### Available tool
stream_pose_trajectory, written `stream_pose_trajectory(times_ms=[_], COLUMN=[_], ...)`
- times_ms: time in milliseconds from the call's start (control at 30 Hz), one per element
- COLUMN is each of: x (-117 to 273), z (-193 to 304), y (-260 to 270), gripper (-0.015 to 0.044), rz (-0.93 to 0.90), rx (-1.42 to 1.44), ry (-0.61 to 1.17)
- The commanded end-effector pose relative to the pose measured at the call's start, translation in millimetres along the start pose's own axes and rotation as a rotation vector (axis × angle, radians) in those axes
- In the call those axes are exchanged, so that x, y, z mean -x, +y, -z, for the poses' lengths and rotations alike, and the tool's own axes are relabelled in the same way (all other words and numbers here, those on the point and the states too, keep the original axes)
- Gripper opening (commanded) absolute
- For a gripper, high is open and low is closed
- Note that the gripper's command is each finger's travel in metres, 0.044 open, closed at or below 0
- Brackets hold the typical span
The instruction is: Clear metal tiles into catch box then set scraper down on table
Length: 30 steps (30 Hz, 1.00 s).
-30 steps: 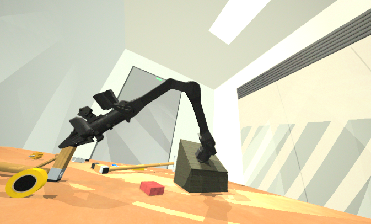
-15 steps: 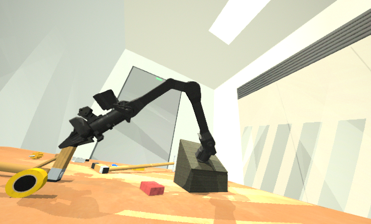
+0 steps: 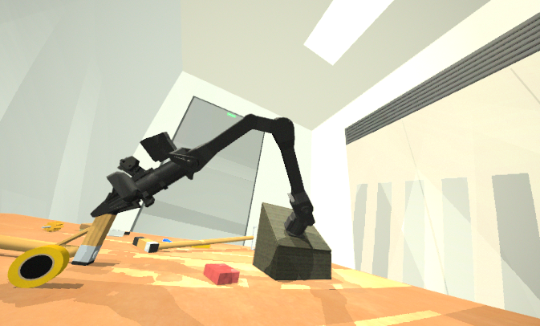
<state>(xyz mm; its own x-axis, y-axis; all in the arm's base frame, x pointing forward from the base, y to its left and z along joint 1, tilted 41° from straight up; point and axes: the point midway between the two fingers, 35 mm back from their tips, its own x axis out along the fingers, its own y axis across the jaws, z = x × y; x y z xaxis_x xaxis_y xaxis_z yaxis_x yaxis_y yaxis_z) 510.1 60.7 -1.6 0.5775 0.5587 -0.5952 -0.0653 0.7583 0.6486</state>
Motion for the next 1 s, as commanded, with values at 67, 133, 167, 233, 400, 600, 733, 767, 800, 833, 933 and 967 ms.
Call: stream_pose_trajectory(times_ms=[67, 133, 167, 233, 400, 600, 733, 767, 800, 833, 933, 967], x=[10, 12, 13, 14, 19, 25, 29, 30, 31, 32, 35, 36], z=[4, 6, 7, 9, 14, 20, 24, 25, 26, 27, 30, 31], y=[0, 0, -1, -1, -1, -1, -2, -2, -2, -2, -2, -2], gripper=[0.0, 0.0, 0.0, 0.0, 0.0, 0.0, 0.0, 0.0, 0.0, 0.0, 0.0, 0.0], rz=[0.001, 0.001, 0.001, 0.001, 0.001, 0.002, 0.002, 0.002, 0.002, 0.002, 0.002, 0.003], rx=[0.0, 0.0, 0.0, 0.0, -0.001, -0.001, -0.001, -0.001, -0.001, -0.001, -0.001, -0.001], ry=[-0.005, -0.005, -0.005, -0.005, -0.005, -0.006, -0.006, -0.006, -0.006, -0.006, -0.006, -0.006])
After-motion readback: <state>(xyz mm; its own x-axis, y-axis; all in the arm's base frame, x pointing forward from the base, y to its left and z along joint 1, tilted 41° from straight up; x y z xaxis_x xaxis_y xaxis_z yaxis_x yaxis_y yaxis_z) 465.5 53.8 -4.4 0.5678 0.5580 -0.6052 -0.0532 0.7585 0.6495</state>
